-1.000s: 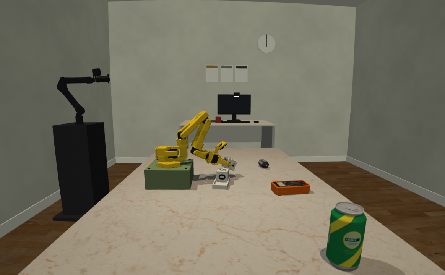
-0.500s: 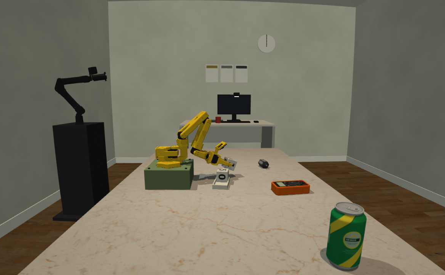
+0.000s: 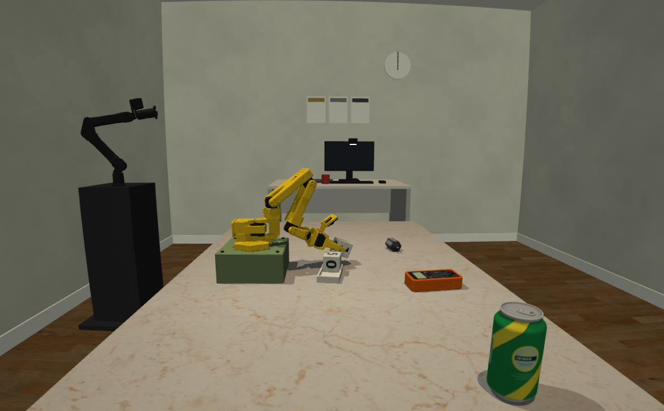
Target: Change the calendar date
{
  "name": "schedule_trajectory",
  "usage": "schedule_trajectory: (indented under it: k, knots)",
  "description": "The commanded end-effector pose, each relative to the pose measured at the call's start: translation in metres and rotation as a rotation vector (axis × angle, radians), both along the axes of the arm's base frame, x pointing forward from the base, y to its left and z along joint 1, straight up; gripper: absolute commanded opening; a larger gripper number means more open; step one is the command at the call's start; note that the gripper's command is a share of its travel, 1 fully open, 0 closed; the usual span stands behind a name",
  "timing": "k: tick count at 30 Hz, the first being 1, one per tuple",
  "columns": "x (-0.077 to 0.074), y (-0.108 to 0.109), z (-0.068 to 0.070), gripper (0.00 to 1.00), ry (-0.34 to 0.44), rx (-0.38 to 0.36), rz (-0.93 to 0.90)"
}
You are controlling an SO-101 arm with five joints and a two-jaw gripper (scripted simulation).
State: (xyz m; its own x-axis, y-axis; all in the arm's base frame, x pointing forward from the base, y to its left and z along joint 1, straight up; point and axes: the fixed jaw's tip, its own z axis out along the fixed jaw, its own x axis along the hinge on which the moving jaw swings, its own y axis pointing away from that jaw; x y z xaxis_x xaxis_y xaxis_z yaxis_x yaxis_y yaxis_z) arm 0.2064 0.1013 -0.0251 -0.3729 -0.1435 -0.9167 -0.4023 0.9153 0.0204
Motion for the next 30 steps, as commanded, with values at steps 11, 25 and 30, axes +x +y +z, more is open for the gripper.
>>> schedule_trajectory:
  k: [11, 25, 30]
  knots:
    - [0.000, 0.002, -0.005, 0.00, 0.001, 0.012, 0.004]
    - [0.000, 0.002, -0.010, 0.00, 0.009, 0.009, 0.004]
    - [0.000, 0.002, -0.011, 0.00, 0.010, 0.009, 0.004]
